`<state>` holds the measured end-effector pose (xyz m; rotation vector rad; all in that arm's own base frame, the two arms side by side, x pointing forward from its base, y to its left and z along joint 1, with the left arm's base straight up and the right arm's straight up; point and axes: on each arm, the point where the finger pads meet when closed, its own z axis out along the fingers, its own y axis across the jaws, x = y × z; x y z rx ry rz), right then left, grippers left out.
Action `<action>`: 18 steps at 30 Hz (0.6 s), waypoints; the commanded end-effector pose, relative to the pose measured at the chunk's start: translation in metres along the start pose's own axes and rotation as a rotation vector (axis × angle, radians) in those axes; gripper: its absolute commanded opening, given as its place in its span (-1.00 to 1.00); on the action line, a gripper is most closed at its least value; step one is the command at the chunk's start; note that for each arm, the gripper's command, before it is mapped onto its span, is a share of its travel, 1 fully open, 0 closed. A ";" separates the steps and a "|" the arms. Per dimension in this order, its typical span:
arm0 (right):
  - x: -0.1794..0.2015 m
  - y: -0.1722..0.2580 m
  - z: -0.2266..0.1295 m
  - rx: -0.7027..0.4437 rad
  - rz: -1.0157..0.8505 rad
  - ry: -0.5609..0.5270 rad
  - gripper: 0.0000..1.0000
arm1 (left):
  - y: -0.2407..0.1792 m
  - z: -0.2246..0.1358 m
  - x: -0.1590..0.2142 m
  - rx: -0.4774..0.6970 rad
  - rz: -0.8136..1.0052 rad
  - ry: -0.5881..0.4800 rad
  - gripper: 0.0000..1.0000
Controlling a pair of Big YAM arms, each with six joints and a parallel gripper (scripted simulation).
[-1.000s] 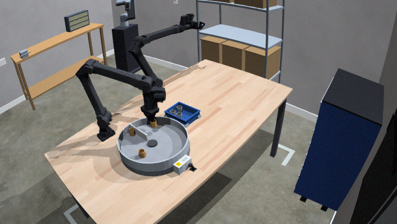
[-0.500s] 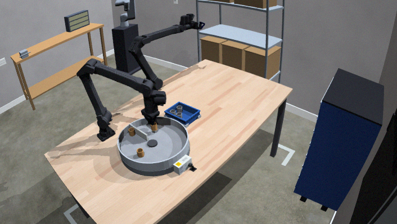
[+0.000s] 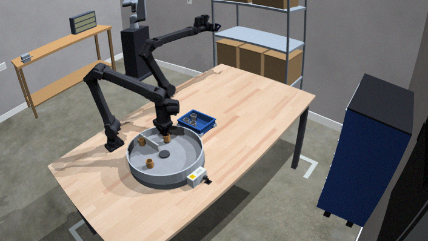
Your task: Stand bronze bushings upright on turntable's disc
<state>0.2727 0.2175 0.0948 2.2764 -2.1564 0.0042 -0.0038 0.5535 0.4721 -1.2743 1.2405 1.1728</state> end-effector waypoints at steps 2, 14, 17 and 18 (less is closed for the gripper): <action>-0.007 -0.004 -0.006 0.022 -0.006 -0.022 -1.00 | 0.004 -0.011 -0.028 -0.005 0.016 -0.067 1.00; -0.008 -0.005 -0.003 0.025 -0.006 -0.024 -1.00 | 0.004 -0.011 -0.028 -0.005 0.016 -0.067 1.00; -0.006 -0.002 -0.002 0.017 -0.005 -0.018 -1.00 | 0.004 -0.011 -0.028 -0.005 0.016 -0.067 1.00; -0.006 -0.002 -0.002 0.017 -0.005 -0.018 -1.00 | 0.004 -0.011 -0.028 -0.005 0.016 -0.067 1.00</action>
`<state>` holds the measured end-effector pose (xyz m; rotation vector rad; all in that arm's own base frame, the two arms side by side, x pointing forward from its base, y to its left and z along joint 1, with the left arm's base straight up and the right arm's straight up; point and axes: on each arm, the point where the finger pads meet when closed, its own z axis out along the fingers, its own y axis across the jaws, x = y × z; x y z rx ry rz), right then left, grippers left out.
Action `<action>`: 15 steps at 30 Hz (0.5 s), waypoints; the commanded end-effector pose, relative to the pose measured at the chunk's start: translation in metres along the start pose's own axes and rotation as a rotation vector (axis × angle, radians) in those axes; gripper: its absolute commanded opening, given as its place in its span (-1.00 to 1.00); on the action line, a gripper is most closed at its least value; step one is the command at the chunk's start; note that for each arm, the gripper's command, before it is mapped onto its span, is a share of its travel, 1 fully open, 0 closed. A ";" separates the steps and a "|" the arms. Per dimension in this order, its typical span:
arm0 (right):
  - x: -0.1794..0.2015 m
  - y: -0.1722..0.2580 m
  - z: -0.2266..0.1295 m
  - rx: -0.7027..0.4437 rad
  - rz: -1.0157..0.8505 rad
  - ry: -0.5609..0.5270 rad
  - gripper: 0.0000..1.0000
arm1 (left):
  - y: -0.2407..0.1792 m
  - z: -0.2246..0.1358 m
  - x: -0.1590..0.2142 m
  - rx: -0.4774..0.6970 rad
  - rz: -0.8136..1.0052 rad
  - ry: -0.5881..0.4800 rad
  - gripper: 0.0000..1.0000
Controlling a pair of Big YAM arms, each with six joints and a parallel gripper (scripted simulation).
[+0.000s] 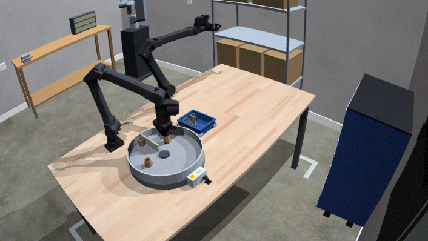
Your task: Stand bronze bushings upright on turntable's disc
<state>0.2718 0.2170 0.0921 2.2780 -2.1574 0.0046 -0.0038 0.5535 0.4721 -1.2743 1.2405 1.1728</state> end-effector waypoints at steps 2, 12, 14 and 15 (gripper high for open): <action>-0.007 -0.003 -0.005 0.015 -0.005 -0.017 -1.00 | 0.005 -0.011 -0.028 -0.005 0.016 -0.067 1.00; -0.006 -0.003 -0.002 0.013 -0.005 -0.016 -1.00 | 0.005 -0.011 -0.028 -0.005 0.016 -0.067 1.00; -0.007 -0.003 -0.001 0.013 -0.005 -0.015 -1.00 | 0.005 -0.011 -0.028 -0.005 0.016 -0.067 1.00; -0.007 -0.003 0.000 0.012 -0.005 -0.015 -1.00 | 0.005 -0.011 -0.028 -0.005 0.016 -0.067 1.00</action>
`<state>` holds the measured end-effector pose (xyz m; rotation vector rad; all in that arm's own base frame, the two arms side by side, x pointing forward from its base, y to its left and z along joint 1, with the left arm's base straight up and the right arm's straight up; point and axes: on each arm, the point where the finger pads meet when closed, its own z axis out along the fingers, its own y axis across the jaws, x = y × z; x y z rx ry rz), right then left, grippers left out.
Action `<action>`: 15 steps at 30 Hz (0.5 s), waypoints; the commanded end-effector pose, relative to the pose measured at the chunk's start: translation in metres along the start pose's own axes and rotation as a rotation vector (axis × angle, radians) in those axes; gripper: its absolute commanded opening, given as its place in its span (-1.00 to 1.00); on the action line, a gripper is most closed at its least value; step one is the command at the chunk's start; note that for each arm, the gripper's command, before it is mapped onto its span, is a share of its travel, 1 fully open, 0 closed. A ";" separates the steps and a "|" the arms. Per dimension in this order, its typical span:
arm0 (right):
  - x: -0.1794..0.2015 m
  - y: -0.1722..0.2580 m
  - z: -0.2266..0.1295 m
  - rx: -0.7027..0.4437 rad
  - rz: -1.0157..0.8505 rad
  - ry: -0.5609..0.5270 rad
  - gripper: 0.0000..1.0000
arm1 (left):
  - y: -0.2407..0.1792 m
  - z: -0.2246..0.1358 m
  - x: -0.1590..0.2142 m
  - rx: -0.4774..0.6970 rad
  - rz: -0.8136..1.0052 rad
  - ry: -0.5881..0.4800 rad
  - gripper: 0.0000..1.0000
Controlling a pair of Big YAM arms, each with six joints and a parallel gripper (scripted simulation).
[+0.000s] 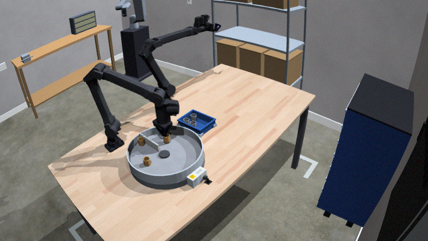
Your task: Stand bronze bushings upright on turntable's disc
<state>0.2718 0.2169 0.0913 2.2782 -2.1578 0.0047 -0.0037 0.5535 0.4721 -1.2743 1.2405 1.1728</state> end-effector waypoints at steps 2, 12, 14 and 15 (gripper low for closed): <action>-0.006 -0.002 0.001 0.008 -0.005 -0.012 -1.00 | 0.005 -0.011 -0.028 -0.005 0.016 -0.067 1.00; -0.007 -0.004 0.002 0.014 -0.005 -0.016 -1.00 | 0.005 -0.011 -0.028 -0.005 0.016 -0.067 1.00; -0.006 -0.003 0.003 0.012 -0.005 -0.015 -1.00 | 0.005 -0.011 -0.028 -0.005 0.016 -0.067 1.00; -0.005 -0.001 0.004 0.008 -0.005 -0.012 -1.00 | 0.005 -0.011 -0.028 -0.005 0.016 -0.067 1.00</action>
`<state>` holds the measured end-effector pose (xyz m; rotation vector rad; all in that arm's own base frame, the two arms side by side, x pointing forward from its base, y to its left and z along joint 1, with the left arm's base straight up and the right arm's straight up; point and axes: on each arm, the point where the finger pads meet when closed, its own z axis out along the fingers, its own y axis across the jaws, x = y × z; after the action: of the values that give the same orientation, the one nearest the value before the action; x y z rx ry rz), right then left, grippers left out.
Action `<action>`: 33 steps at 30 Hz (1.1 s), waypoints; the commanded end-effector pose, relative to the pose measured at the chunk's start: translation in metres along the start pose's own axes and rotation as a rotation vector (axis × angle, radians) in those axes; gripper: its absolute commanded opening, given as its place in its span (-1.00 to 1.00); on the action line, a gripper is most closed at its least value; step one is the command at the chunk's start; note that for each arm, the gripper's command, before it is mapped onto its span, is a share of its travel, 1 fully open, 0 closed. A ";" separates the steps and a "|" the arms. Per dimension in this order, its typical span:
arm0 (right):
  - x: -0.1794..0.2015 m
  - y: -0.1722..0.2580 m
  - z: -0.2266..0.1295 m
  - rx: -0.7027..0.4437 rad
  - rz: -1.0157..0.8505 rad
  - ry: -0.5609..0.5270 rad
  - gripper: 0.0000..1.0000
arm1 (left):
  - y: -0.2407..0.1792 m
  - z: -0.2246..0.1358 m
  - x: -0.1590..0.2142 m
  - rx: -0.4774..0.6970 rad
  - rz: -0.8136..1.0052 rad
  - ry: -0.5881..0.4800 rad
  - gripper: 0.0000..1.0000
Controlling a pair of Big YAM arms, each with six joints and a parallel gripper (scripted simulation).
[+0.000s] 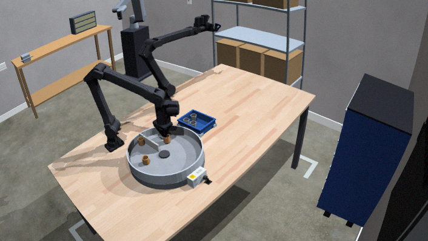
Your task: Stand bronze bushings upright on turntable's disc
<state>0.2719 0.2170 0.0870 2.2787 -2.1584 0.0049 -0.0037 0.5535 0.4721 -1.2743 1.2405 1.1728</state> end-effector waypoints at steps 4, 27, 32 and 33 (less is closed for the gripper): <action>-0.007 -0.004 -0.002 0.015 -0.005 -0.017 -1.00 | 0.005 -0.011 -0.028 -0.005 0.016 -0.067 1.00; -0.006 -0.003 -0.001 0.011 -0.005 -0.014 -0.68 | 0.005 -0.011 -0.028 -0.005 0.016 -0.067 1.00; -0.006 -0.003 -0.001 0.011 -0.005 -0.014 -0.68 | 0.005 -0.011 -0.028 -0.005 0.016 -0.067 1.00; -0.006 -0.003 -0.001 0.011 -0.005 -0.014 -0.68 | 0.005 -0.011 -0.028 -0.005 0.016 -0.067 1.00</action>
<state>0.2718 0.2170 0.0864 2.2815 -2.1553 0.0046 -0.0037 0.5535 0.4721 -1.2743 1.2405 1.1728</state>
